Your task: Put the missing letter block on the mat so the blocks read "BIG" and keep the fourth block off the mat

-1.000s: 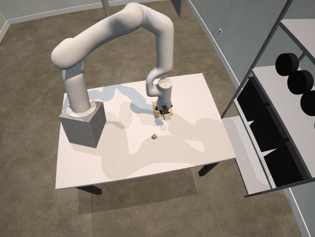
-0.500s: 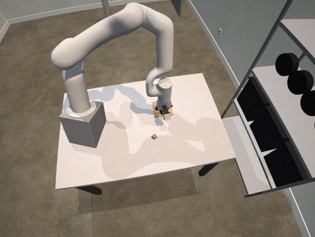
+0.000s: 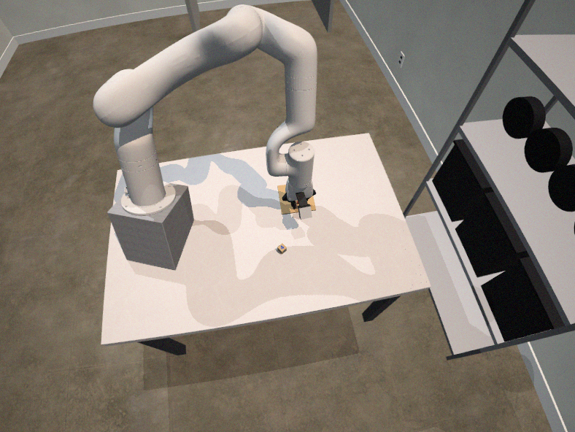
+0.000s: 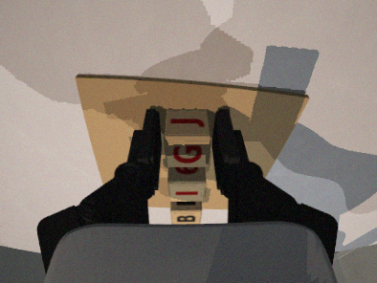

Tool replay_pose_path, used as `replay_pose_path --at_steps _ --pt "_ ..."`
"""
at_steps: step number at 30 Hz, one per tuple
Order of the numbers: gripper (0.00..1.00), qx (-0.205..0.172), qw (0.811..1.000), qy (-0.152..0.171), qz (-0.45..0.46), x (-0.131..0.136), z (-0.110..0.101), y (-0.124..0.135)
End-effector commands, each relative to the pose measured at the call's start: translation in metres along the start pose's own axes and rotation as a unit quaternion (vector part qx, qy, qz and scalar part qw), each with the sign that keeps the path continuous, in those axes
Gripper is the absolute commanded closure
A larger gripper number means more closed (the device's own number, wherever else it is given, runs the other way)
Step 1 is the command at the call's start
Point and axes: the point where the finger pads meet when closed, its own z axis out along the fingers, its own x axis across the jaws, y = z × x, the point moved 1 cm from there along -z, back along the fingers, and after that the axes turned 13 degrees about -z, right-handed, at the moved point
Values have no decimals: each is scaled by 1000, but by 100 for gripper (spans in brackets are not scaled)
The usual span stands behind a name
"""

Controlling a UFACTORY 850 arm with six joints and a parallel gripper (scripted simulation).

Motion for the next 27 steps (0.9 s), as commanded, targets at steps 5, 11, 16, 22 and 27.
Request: replay_pose_path --at_steps 5,11,16,22,27 --pt "58 0 1000 -1 0 -1 -1 0" --pt "58 0 1000 -1 0 -1 -1 0" --pt "58 0 1000 -1 0 -1 -3 0" --pt "58 0 1000 -1 0 -1 -22 0" --pt "58 0 1000 -1 0 -1 -48 0"
